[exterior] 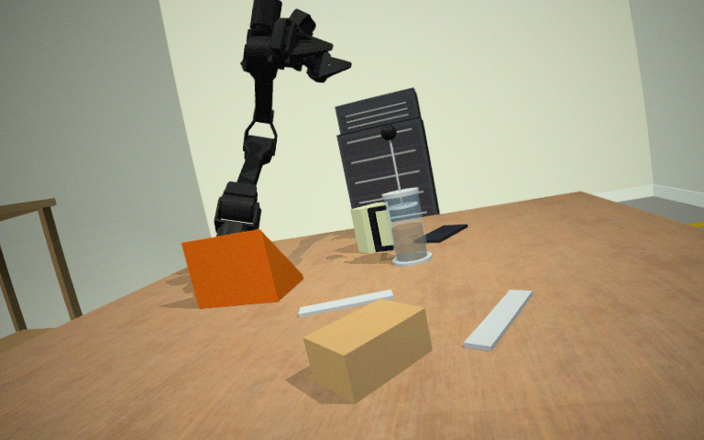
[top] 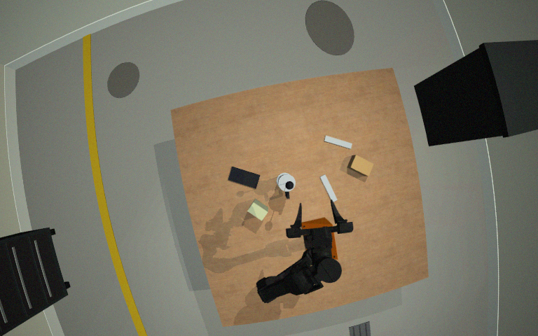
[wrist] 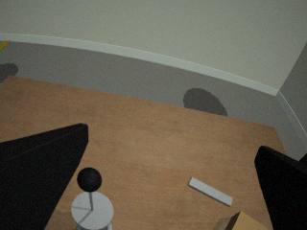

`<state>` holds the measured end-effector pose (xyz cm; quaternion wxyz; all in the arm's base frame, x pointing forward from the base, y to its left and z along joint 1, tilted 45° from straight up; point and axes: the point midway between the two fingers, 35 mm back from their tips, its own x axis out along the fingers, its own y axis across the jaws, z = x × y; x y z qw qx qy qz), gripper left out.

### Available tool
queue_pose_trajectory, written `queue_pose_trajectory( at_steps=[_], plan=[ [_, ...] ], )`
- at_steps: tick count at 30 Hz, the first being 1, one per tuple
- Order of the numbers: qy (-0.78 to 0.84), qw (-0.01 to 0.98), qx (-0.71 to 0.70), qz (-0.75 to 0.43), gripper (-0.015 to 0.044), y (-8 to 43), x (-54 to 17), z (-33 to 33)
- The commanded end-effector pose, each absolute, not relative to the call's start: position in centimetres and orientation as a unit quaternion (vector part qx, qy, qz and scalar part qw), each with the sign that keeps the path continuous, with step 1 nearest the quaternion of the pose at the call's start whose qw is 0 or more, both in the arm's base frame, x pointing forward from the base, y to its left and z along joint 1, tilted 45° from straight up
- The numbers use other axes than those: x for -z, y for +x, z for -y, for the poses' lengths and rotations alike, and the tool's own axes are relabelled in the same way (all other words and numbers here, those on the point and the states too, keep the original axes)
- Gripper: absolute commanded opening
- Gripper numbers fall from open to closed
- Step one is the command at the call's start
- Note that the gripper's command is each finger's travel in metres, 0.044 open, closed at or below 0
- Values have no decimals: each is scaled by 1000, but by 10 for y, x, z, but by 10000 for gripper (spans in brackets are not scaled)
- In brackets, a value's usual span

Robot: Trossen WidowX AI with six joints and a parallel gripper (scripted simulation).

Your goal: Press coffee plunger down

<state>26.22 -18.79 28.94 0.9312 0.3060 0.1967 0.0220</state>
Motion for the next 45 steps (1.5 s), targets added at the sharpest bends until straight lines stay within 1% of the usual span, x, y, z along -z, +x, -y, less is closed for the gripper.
queue_pose_trajectory(
  at_steps=[1,3,5,12,21,29,45],
  plan=[
    [310,912,-197,-182,440,285,-274,133],
    [313,900,-253,-169,440,289,-270,117],
    [314,898,-259,-167,440,289,-269,115],
    [316,898,-252,-172,440,289,-264,111],
    [317,898,-251,-171,440,288,-226,76],
    [317,899,-250,-172,440,290,-224,74],
    [316,899,-249,-174,440,311,-219,61]
  ],
)
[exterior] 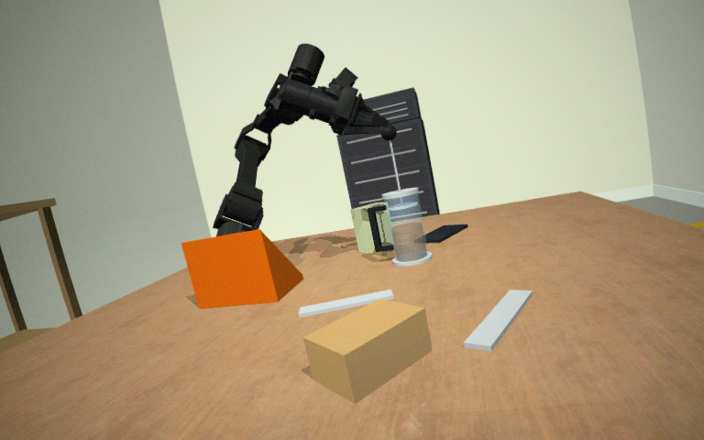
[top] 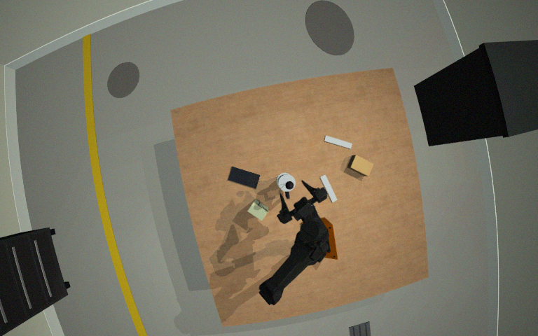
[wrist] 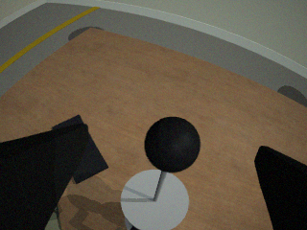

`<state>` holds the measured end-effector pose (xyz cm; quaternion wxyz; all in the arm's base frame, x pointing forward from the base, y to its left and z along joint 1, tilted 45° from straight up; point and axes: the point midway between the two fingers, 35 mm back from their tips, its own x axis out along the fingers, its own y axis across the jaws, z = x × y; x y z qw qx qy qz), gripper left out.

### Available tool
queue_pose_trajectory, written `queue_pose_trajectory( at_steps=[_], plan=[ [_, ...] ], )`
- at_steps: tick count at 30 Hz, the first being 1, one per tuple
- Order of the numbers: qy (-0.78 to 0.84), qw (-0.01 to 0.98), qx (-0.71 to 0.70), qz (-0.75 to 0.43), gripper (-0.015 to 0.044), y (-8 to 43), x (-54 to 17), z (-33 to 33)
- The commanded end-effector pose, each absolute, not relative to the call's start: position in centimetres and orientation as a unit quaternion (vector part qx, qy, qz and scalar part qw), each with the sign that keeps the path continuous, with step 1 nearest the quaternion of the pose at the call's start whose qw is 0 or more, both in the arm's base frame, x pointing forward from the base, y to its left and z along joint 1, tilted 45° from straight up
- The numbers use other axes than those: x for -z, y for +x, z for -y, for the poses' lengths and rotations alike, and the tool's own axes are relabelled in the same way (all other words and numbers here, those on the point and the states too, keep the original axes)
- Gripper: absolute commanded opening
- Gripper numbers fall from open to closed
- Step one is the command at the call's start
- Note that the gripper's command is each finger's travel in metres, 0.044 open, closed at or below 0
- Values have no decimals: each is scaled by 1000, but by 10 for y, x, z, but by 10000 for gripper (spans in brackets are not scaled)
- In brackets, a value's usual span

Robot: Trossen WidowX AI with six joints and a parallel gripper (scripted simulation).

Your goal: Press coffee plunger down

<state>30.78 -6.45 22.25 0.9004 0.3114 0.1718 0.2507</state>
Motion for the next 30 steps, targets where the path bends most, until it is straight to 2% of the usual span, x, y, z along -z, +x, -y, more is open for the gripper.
queue_pose_trajectory(
  at_steps=[1,9,21,30],
  plan=[
    [316,899,-249,-174,440,313,-219,60],
    [317,899,-250,-170,440,321,-219,53],
    [317,899,-250,-170,125,321,-219,53],
    [317,899,-250,-170,124,321,-219,53]
  ],
)
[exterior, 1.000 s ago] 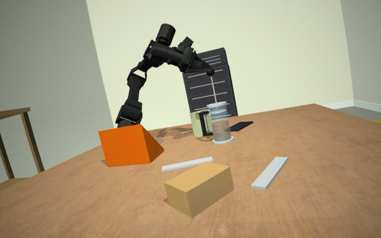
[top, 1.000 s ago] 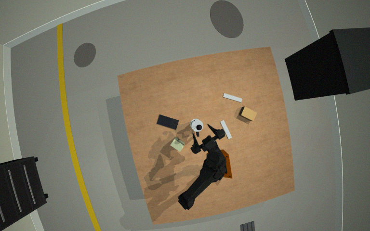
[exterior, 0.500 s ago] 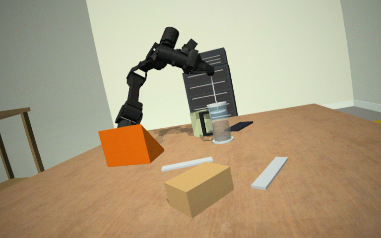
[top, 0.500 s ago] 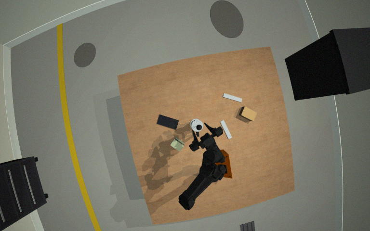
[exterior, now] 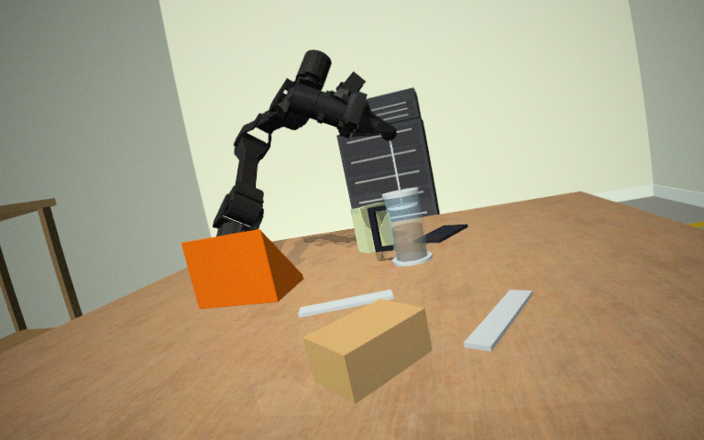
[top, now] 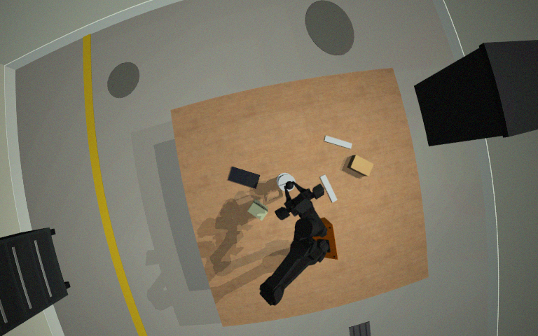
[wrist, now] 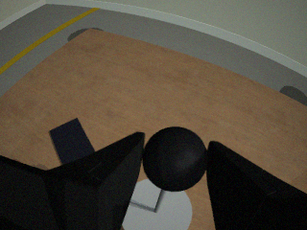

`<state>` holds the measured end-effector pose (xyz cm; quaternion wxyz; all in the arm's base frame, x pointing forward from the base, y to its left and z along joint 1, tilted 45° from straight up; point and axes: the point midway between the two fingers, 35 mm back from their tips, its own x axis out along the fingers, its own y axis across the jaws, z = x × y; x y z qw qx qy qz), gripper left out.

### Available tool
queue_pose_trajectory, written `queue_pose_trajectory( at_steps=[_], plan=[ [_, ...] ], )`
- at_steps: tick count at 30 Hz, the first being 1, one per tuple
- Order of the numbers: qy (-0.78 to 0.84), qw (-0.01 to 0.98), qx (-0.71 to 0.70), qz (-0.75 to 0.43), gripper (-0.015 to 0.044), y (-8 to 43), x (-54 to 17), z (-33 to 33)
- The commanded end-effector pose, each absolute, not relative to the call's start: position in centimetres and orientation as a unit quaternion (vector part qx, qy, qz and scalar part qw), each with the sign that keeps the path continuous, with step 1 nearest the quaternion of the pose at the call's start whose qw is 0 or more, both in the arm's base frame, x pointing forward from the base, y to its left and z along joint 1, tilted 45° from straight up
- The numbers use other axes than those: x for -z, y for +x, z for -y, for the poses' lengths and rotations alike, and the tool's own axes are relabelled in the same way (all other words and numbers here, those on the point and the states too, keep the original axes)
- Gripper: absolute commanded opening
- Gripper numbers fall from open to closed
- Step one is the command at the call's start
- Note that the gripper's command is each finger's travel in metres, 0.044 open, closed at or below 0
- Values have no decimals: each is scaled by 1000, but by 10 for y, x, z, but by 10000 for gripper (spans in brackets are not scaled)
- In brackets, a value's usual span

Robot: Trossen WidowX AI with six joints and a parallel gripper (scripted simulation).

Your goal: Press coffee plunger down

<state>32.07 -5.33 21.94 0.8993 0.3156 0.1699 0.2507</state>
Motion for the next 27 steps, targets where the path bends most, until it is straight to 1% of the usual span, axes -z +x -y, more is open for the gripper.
queue_pose_trajectory(
  at_steps=[1,27],
  plan=[
    [317,899,-250,-170,124,321,-219,53],
    [315,899,-249,-174,124,328,-189,28]
  ],
)
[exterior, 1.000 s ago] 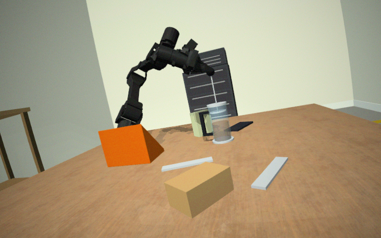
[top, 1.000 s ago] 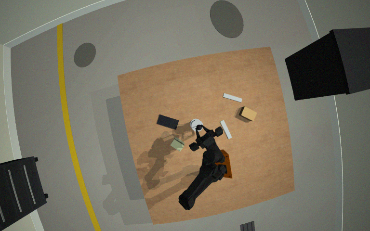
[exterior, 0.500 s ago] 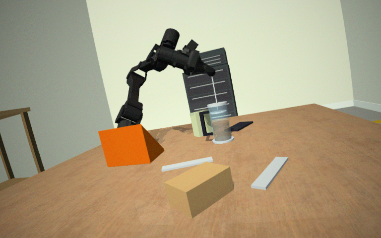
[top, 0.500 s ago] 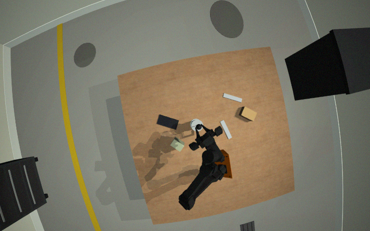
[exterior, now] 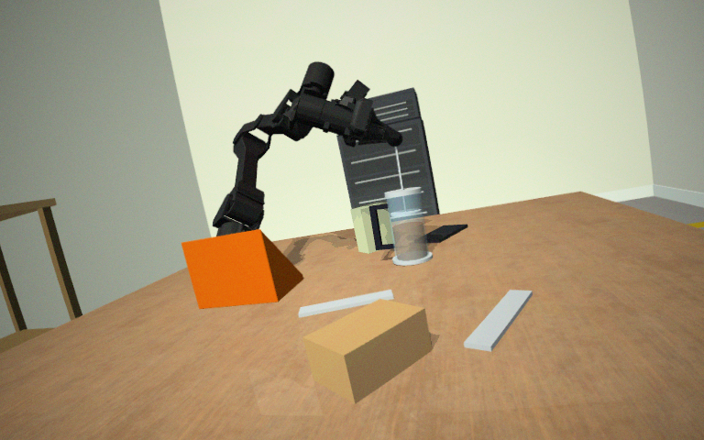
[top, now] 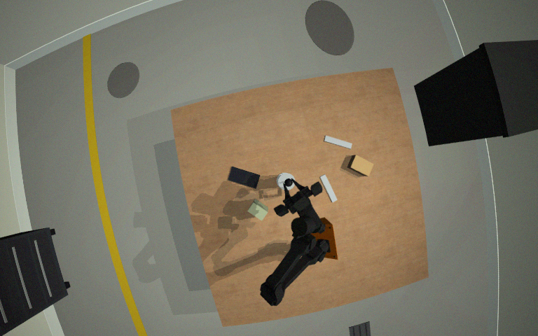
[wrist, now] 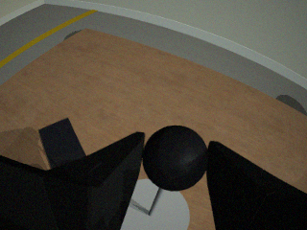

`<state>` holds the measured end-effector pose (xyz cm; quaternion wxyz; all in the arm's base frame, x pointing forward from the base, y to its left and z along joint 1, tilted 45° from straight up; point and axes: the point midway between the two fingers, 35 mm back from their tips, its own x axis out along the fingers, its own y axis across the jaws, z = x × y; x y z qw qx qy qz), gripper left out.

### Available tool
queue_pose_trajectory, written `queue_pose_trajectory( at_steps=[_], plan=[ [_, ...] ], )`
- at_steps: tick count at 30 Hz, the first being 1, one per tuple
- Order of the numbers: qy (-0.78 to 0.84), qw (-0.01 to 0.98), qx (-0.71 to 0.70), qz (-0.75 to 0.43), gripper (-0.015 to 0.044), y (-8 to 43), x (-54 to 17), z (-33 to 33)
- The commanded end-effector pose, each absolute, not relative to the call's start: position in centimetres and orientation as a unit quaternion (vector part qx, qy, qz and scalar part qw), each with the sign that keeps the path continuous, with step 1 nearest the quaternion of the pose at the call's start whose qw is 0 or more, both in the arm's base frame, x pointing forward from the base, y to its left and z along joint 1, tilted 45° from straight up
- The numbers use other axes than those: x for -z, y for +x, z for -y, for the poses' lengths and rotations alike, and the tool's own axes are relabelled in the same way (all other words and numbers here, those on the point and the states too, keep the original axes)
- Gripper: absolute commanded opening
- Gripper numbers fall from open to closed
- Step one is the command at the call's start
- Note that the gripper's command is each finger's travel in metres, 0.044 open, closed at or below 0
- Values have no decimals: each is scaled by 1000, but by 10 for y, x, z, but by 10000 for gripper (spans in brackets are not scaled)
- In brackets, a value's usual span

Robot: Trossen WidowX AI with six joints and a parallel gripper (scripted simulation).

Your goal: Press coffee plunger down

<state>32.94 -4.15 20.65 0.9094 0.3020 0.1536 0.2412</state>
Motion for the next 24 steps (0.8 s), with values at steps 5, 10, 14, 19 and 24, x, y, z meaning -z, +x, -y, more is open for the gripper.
queue_pose_trajectory(
  at_steps=[5,10,14,19,24],
  plan=[
    [315,899,-249,-174,124,329,-183,22],
    [315,899,-249,-174,124,330,-177,17],
    [315,899,-249,-173,124,331,-172,12],
    [316,899,-249,-173,124,332,-167,6],
    [316,899,-249,-172,124,333,-162,0]
  ],
)
